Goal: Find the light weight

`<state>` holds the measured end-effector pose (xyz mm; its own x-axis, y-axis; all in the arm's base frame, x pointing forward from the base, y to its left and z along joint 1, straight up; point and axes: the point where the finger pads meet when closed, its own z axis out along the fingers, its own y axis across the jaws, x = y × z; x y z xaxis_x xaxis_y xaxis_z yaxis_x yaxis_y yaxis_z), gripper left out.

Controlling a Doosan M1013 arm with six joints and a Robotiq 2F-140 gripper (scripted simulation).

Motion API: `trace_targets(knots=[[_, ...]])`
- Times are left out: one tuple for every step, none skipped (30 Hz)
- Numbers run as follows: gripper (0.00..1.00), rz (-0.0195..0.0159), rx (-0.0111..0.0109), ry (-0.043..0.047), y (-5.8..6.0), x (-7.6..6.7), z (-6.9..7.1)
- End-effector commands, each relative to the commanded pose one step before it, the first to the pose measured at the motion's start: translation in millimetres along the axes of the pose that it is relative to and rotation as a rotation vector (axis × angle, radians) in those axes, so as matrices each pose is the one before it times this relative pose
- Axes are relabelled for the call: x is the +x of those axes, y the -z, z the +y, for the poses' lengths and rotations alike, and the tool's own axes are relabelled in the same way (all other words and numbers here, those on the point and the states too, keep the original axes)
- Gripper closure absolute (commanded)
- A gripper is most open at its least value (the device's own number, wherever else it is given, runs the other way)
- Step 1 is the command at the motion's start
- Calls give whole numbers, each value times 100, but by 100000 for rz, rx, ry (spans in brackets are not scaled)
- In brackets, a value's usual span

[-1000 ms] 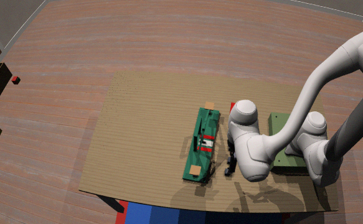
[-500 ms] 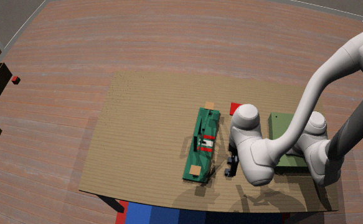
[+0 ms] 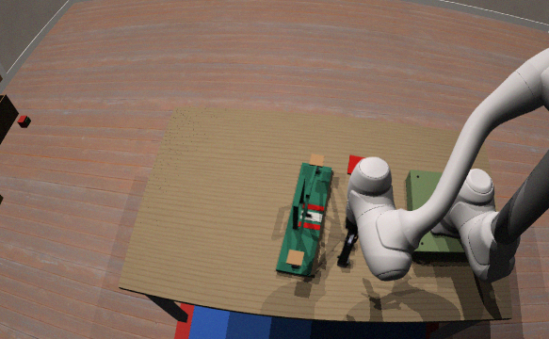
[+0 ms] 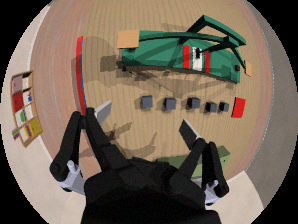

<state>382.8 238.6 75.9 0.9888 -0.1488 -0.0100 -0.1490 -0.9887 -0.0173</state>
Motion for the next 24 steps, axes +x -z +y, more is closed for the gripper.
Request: trace_targets(knots=[[0, 1367, -1091, -21280, -681, 50, 6], [0, 0, 0, 0, 0, 0, 0], [0, 151, -100, -14191, -219, 5, 3], [0, -281, 191, -6563, -223, 5, 2], [0, -257, 176, -6512, -223, 5, 4], [0, -253, 162, -6500, -218, 5, 4], [0, -238, 137, -6505, -209, 6, 5], [0, -220, 113, -6504, -195, 6, 6], [0, -192, 89, -6502, -178, 6, 6], [0, -155, 66, -6497, -158, 6, 5], [0, -103, 45, -6490, -136, 5, 5], [0, -33, 26, -6479, -112, 5, 4], [0, 61, 12, -6462, -88, 4, 3], [0, 191, 4, -6436, -64, 3, 2], [0, 373, 6, -6397, -42, 2, 1], [0, 631, 26, -6334, -24, 1, 1], [0, 715, 52, -4750, -9, 0, 0], [0, 0, 0, 0, 0, 0, 0], [0, 0, 0, 0, 0, 0, 0], [0, 0, 0, -68, -1, 0, 0], [65, 0, 0, 0, 0, 0, 0], [65, 0, 0, 0, 0, 0, 0], [65, 0, 0, 0, 0, 0, 0], [65, 0, 0, 0, 0, 0, 0]])
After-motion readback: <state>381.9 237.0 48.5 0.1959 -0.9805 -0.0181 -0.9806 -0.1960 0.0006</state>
